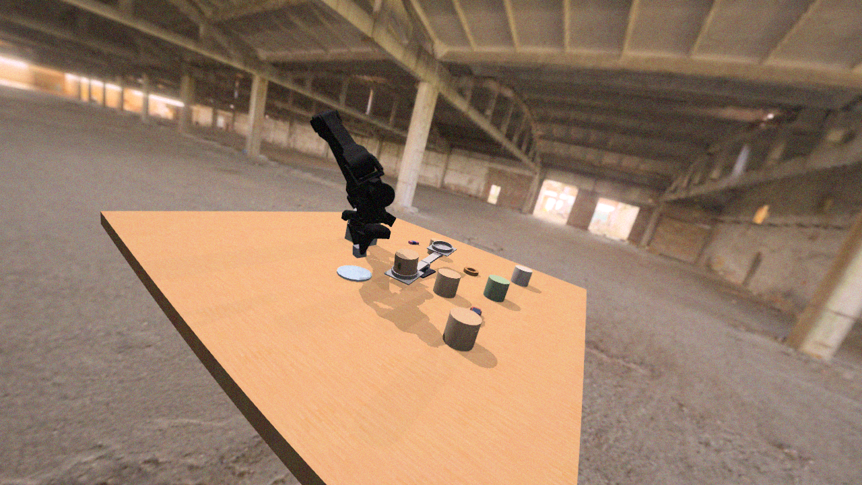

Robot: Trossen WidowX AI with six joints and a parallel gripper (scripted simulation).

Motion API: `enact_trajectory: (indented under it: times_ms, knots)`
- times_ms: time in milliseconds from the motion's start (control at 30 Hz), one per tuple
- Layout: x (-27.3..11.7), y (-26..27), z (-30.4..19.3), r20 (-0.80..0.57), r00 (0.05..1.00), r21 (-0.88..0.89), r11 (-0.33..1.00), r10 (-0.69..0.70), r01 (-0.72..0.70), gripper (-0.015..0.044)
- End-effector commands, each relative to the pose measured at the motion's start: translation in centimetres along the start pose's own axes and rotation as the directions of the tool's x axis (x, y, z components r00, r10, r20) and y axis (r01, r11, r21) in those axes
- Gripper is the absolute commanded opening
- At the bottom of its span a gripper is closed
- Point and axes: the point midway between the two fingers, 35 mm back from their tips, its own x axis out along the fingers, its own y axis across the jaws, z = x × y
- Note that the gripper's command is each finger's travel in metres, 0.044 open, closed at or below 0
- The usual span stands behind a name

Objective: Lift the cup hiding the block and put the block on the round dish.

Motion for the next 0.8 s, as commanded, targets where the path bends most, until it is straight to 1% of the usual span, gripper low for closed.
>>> enact_trajectory:
  times_ms: [0,233,467,767]
  knots:
    - [1.0,0.2,-0.1,-0.002,1.000,-0.005,1.000,0.003,-0.003,0.0000]
    - [3.6,0.3,-0.1,-0.004,1.000,-0.006,1.000,0.003,-0.003,0.0000]
    - [3.9,0.3,-0.1,-0.004,1.000,-0.006,1.000,0.003,-0.003,0.0000]
    - [5.3,0.3,-0.1,-0.005,1.000,-0.006,1.000,0.003,-0.003,0.0000]
